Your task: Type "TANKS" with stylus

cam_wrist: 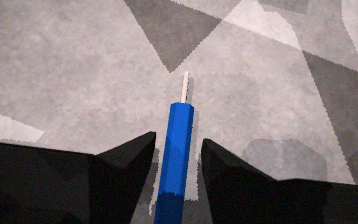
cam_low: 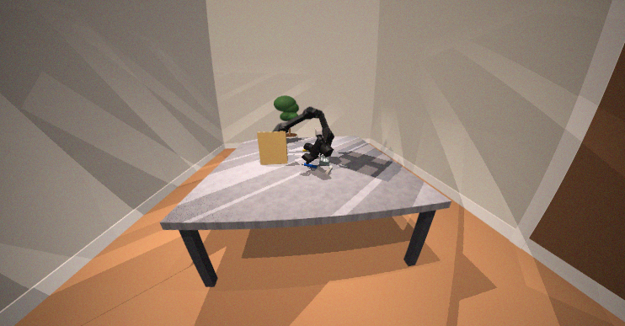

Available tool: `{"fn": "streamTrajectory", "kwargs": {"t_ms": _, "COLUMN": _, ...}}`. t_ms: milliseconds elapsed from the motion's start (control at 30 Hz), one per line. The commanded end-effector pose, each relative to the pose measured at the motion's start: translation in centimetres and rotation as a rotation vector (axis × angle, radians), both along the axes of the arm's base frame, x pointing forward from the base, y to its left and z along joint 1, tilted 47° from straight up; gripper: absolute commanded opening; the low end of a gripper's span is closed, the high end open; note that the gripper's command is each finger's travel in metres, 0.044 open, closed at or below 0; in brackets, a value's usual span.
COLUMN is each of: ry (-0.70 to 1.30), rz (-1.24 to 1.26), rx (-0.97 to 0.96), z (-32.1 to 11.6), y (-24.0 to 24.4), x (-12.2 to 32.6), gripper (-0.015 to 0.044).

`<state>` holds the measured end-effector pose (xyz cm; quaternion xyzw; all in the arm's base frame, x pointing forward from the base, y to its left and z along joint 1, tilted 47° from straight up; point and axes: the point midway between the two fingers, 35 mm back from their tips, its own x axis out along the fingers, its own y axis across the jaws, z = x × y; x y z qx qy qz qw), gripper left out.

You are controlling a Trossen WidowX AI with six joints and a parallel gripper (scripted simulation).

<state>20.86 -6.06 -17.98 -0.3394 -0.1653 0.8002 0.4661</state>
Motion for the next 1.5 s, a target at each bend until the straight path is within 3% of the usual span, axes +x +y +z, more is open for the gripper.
{"fn": "streamTrajectory", "kwargs": {"t_ms": 0, "ry": 0.004, "rz": -0.006, "rx": 0.002, "z": -0.3, "y": 0.3, "x": 0.0, "gripper": 0.015}}
{"fn": "streamTrajectory", "kwargs": {"t_ms": 567, "ry": 0.004, "rz": -0.006, "rx": 0.003, "z": -0.9, "y": 1.0, "x": 0.0, "gripper": 0.015}}
{"fn": "streamTrajectory", "kwargs": {"t_ms": 733, "ry": 0.001, "rz": 0.0, "rx": 0.001, "z": -0.8, "y": 0.8, "x": 0.0, "gripper": 0.0019}}
{"fn": "streamTrajectory", "kwargs": {"t_ms": 833, "ry": 0.001, "rz": 0.0, "rx": 0.001, "z": -0.8, "y": 0.8, "x": 0.0, "gripper": 0.0}}
{"fn": "streamTrajectory", "kwargs": {"t_ms": 1467, "ry": 0.002, "rz": -0.001, "rx": 0.0, "z": 2.7, "y": -2.8, "x": -0.3, "gripper": 0.0}}
